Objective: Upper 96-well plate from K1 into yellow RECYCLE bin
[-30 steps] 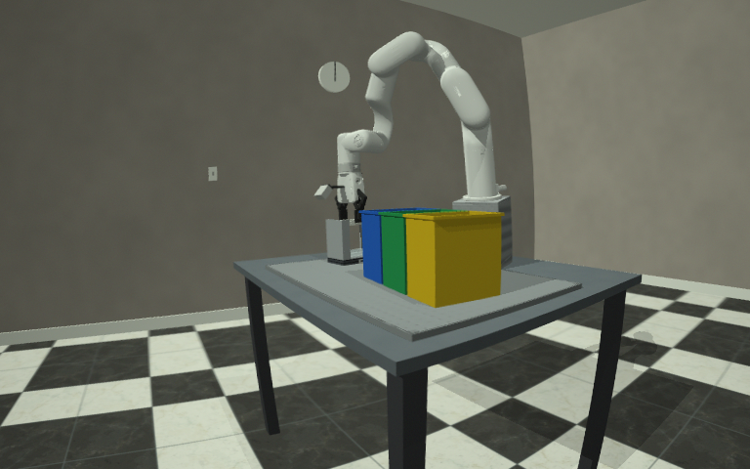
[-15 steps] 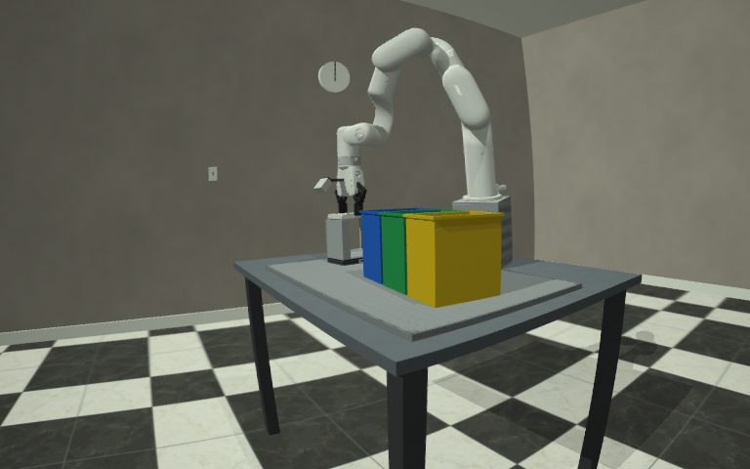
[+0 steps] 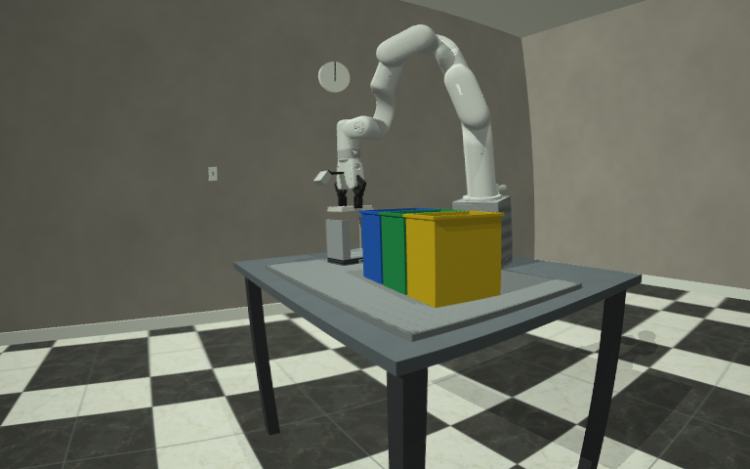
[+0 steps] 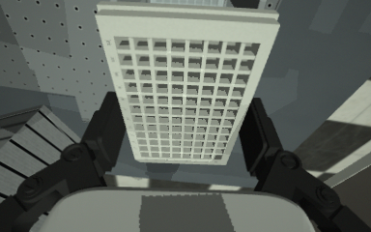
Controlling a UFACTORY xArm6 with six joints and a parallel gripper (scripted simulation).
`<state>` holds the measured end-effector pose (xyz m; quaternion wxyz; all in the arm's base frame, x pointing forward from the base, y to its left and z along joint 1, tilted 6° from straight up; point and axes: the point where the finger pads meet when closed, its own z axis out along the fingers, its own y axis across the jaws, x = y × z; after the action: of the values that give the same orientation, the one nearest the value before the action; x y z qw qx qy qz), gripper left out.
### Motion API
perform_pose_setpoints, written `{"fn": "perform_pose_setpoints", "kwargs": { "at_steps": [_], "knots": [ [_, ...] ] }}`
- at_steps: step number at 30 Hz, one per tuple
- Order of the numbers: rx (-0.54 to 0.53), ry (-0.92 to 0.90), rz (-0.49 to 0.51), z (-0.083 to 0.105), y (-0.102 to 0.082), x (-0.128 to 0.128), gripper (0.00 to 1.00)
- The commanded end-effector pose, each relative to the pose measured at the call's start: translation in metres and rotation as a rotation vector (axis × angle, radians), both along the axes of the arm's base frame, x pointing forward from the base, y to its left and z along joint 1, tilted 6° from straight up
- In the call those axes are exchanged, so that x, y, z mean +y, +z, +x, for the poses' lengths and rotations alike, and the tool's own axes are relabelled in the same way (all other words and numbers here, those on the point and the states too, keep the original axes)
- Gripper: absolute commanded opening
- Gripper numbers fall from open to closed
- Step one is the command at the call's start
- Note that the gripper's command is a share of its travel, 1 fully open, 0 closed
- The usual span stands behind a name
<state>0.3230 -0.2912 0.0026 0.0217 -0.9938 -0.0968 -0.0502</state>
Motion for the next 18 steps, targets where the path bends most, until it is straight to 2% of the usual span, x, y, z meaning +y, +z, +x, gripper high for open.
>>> {"fn": "perform_pose_setpoints", "kwargs": {
  "at_steps": [1,18],
  "knots": [
    [-0.002,0.000,-0.002,0.000,0.006,-0.001,0.00],
    [-0.002,0.000,-0.002,-0.002,0.031,-0.002,0.00]
  ]
}}
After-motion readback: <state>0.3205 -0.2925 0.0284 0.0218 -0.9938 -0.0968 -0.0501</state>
